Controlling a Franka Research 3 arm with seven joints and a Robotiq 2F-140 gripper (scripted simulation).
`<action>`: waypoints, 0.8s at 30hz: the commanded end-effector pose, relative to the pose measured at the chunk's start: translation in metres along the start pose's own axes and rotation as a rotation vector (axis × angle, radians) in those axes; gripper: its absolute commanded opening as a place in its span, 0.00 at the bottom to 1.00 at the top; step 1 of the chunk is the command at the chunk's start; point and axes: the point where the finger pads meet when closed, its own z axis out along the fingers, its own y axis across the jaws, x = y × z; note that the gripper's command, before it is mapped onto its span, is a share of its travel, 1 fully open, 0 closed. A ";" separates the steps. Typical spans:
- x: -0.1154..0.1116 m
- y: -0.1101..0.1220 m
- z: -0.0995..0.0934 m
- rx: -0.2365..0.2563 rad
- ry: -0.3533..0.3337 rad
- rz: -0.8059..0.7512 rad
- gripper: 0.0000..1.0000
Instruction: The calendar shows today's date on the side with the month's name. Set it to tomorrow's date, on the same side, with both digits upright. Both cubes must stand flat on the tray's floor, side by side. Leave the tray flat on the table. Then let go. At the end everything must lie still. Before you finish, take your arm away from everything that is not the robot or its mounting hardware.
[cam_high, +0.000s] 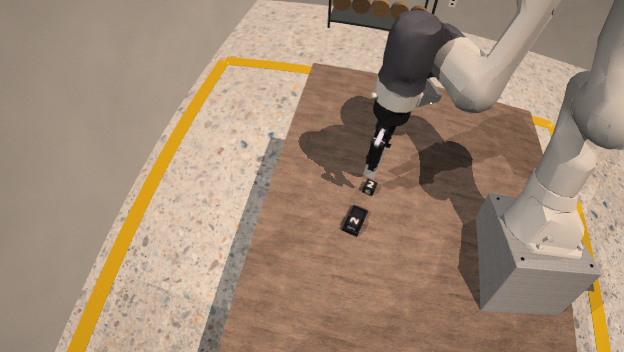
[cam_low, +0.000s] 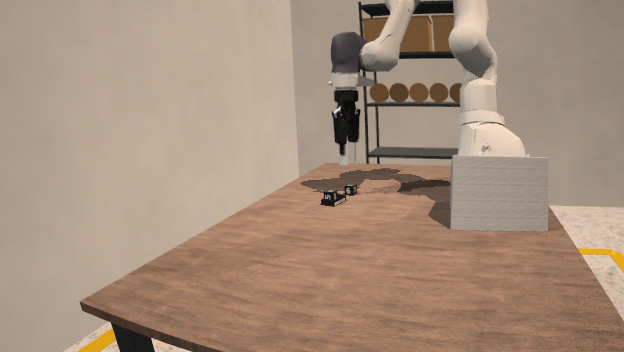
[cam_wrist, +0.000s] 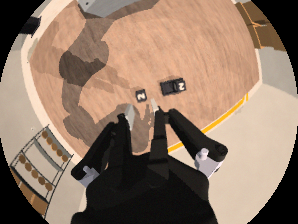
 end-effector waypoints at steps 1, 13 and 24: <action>0.005 -0.001 -0.001 0.002 0.023 -0.058 0.28; 0.005 -0.001 -0.002 0.002 0.023 -0.058 1.00; 0.005 -0.001 -0.002 0.002 0.023 -0.059 1.00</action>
